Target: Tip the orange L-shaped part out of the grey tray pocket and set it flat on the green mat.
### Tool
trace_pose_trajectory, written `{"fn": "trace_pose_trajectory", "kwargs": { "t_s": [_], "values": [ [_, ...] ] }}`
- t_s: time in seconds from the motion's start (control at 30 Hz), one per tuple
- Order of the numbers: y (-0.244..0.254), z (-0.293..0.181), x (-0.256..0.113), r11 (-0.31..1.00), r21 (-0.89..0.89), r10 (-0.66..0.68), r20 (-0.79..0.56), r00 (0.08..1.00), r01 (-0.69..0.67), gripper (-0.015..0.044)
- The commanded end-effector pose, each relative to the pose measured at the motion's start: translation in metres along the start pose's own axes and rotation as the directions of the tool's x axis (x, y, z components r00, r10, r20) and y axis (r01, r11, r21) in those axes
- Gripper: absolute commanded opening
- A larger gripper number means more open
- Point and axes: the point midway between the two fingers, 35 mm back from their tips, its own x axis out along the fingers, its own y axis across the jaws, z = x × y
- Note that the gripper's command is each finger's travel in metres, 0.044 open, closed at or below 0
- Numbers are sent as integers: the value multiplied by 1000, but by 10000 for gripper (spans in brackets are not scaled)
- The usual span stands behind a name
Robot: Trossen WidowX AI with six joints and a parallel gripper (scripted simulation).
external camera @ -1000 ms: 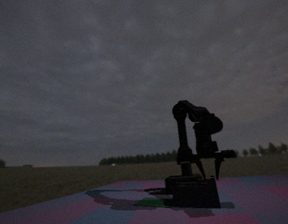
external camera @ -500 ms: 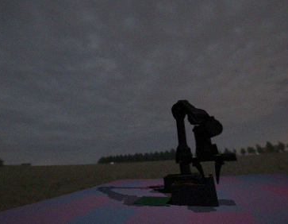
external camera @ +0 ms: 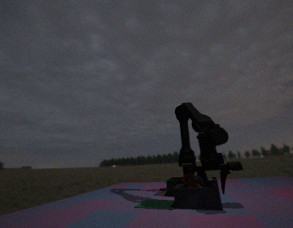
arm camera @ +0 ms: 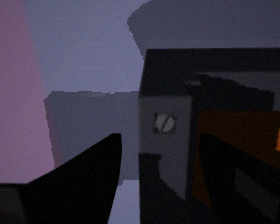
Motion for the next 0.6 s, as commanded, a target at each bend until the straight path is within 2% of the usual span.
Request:
{"fn": "trace_pose_trajectory", "kwargs": {
  "t_s": [0.0, 0.57],
  "values": [
    [-2, -2, 3, 1000, -3, -10, -6, 1000, 10, 180],
    [1, -1, 0, 1000, -1, -2, -2, 1000, 2, 180]
  ]
}}
